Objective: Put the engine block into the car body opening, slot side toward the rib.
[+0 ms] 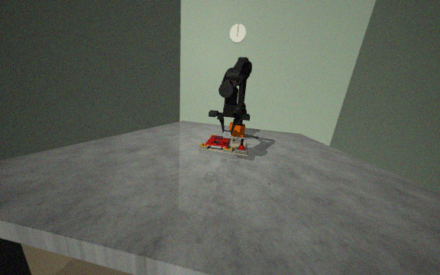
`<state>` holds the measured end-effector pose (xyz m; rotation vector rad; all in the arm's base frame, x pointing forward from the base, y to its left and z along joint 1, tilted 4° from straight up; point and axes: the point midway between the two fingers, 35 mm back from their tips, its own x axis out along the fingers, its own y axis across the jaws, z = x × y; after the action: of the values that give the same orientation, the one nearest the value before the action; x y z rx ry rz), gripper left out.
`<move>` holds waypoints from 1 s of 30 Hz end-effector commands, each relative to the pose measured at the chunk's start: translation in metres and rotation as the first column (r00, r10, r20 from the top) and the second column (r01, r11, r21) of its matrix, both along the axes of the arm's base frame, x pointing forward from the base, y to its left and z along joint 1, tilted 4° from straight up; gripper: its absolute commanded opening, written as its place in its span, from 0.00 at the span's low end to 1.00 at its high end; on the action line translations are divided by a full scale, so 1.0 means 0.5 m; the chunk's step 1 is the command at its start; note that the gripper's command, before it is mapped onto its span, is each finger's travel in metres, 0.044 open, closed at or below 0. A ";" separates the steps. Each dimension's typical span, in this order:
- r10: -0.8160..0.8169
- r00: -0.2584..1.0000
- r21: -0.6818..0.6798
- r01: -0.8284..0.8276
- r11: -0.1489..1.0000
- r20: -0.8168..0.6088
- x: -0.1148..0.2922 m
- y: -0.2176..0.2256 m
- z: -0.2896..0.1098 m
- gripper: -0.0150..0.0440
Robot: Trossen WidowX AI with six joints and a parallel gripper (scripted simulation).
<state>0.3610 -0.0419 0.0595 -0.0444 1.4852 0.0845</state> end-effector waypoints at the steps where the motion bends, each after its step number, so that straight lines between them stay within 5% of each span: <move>1: -0.003 1.000 0.003 0.003 1.000 -0.003 -0.012 -0.022 -0.012 0.25; 15: -0.030 1.000 0.003 0.030 1.000 -0.004 -0.046 -0.091 -0.042 0.25; 21: -0.024 1.000 0.003 0.024 1.000 -0.004 -0.046 -0.097 -0.042 0.52; 30: -0.021 1.000 0.002 0.021 1.000 -0.004 -0.046 -0.097 -0.042 0.52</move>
<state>0.3378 -0.0907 0.0388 -0.0231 1.4913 0.0618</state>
